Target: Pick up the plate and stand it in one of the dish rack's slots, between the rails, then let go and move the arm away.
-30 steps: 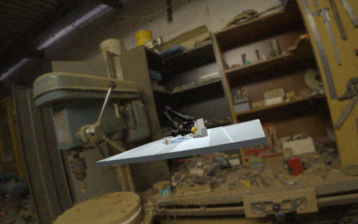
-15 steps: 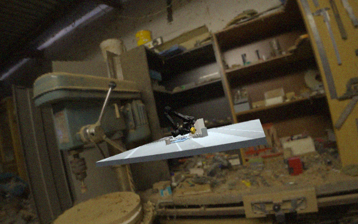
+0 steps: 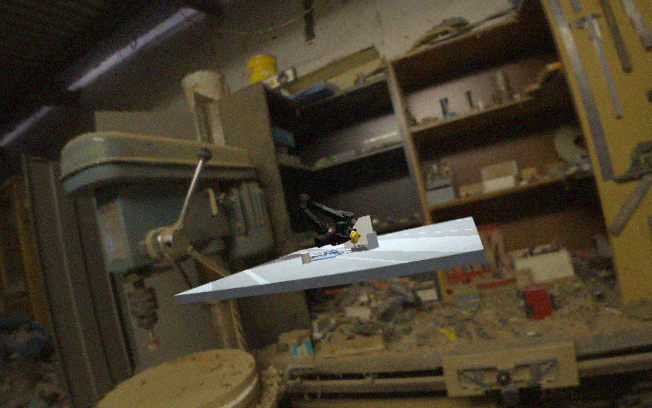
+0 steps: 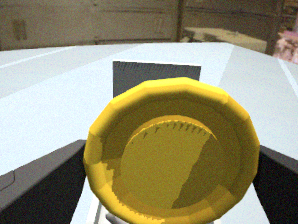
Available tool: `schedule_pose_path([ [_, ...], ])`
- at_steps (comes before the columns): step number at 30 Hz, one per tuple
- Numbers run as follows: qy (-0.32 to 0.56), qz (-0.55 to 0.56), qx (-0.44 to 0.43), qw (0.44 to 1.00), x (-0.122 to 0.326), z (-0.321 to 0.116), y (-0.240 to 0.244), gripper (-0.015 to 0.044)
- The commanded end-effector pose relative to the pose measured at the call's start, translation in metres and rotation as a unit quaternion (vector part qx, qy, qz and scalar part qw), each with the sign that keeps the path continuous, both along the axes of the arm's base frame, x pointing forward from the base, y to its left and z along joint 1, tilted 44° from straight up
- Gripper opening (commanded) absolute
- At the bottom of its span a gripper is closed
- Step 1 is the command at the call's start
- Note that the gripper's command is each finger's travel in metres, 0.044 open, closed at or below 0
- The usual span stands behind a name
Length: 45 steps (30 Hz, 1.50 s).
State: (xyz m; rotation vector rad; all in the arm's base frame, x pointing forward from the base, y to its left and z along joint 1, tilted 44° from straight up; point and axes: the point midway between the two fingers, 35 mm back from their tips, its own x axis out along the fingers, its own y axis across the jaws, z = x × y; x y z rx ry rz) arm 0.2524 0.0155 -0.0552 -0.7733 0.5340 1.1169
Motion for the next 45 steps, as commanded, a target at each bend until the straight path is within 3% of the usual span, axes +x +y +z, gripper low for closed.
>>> schedule_pose_path([
  [1,0.005,-0.003,0.001,1.000,-0.001,-0.004,0.001,0.0000],
  [37,-0.007,0.002,-0.004,1.000,0.004,-0.028,0.003,0.0000],
  [45,-0.008,0.004,-0.004,1.000,0.004,-0.029,0.003,0.0210],
])
